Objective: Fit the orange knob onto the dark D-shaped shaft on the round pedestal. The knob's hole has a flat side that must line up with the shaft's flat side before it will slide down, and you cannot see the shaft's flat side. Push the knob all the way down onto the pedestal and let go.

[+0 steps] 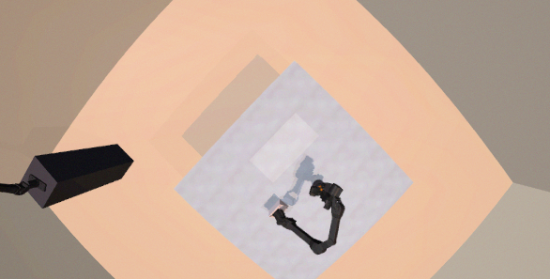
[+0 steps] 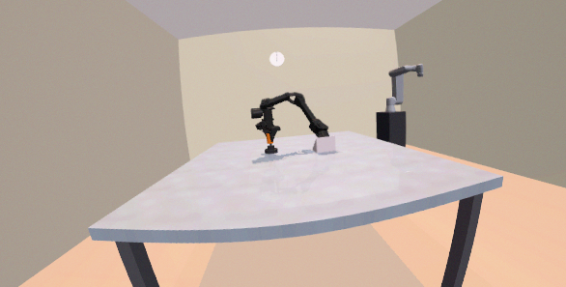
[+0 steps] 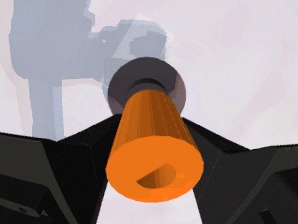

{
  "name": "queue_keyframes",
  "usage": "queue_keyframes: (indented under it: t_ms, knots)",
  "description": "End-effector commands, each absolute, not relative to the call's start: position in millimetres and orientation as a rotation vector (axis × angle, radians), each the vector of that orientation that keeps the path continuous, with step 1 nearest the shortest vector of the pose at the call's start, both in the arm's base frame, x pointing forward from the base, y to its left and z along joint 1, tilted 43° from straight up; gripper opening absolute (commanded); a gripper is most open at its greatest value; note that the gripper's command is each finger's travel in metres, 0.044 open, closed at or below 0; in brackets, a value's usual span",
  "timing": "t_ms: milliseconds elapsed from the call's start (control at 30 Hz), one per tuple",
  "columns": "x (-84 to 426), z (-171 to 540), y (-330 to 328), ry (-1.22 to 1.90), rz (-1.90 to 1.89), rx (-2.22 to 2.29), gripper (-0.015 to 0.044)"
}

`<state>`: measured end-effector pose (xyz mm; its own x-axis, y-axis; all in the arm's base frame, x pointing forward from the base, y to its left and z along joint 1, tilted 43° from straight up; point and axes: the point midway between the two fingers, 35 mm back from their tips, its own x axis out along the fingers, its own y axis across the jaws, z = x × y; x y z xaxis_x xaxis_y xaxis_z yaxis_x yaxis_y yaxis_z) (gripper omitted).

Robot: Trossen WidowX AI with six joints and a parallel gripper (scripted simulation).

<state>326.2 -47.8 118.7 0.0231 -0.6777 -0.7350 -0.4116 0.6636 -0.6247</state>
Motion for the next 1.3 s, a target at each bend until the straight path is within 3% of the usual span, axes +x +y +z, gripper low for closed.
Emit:
queue_keyframes:
  t_ms: [0, 1267]
  knots:
    - [326.4, 118.1, -47.4, 1.599, -0.253, -0.925, 0.0]
    - [326.3, 118.6, -45.6, 1.647, -0.086, -1.084, 0.0]
